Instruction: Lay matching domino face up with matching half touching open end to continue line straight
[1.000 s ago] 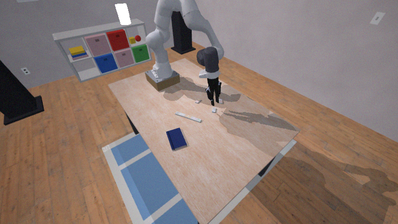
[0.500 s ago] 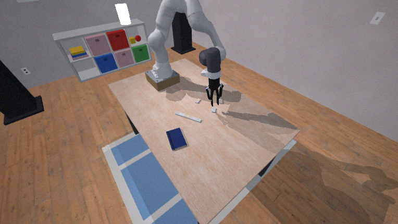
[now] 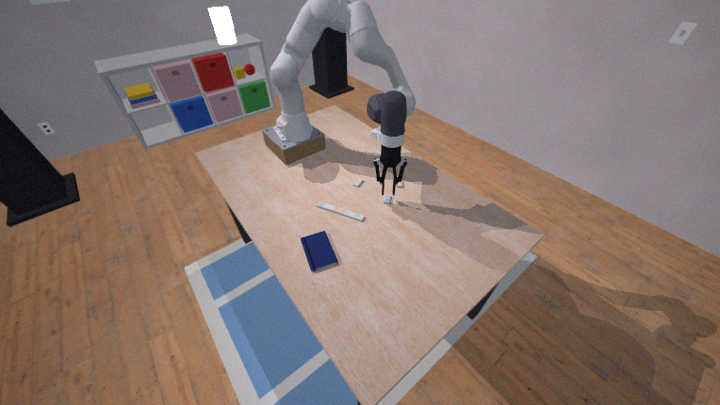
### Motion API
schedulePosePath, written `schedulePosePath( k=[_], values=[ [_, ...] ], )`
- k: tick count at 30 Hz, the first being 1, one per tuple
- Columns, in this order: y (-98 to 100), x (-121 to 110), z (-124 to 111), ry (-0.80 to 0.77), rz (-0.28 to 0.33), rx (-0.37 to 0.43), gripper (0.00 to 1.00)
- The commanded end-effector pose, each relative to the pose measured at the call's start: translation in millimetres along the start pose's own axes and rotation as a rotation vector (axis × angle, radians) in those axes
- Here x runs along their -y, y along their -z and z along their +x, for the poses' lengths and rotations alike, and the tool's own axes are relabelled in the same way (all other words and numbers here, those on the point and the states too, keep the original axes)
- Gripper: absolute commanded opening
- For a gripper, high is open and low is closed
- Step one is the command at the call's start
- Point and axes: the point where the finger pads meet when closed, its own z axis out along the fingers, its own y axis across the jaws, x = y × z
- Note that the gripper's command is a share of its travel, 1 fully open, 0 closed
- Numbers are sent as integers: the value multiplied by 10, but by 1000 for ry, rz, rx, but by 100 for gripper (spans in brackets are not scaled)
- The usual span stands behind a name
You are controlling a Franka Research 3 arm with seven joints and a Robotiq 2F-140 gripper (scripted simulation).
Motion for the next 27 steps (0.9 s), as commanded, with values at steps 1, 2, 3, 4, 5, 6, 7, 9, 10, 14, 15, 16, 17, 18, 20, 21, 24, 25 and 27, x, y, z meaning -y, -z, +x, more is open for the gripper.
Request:
schedulePosePath(
  k=[1,2,3,4,5,6,7,9,10,14,15,16,17,18,20,21,24,25,27],
  values=[
    [-46,13,48,-144,24,-16,33],
    [-46,13,48,-144,24,-16,33],
    [-62,13,48,-144,24,-16,33],
    [-77,13,48,-144,24,-16,33],
    [-92,14,49,-144,24,-16,33],
    [-106,14,49,-144,24,-16,33],
    [-120,14,49,-144,24,-16,33],
    [-147,15,50,-144,24,-16,33],
    [-159,15,50,-144,24,-16,33],
    [-200,16,51,-144,24,-16,33],
    [-209,16,51,-144,24,-16,33],
    [-216,16,51,-144,24,-16,33],
    [-223,16,51,-144,24,-16,33],
    [-223,16,51,-144,24,-16,33],
    [-229,16,51,-144,24,-16,33],
    [-234,17,52,-144,24,-16,33],
    [-245,17,52,-144,24,-16,33],
    [-248,17,52,-144,24,-16,33],
    [-251,17,52,-144,24,-16,33]
  ],
)
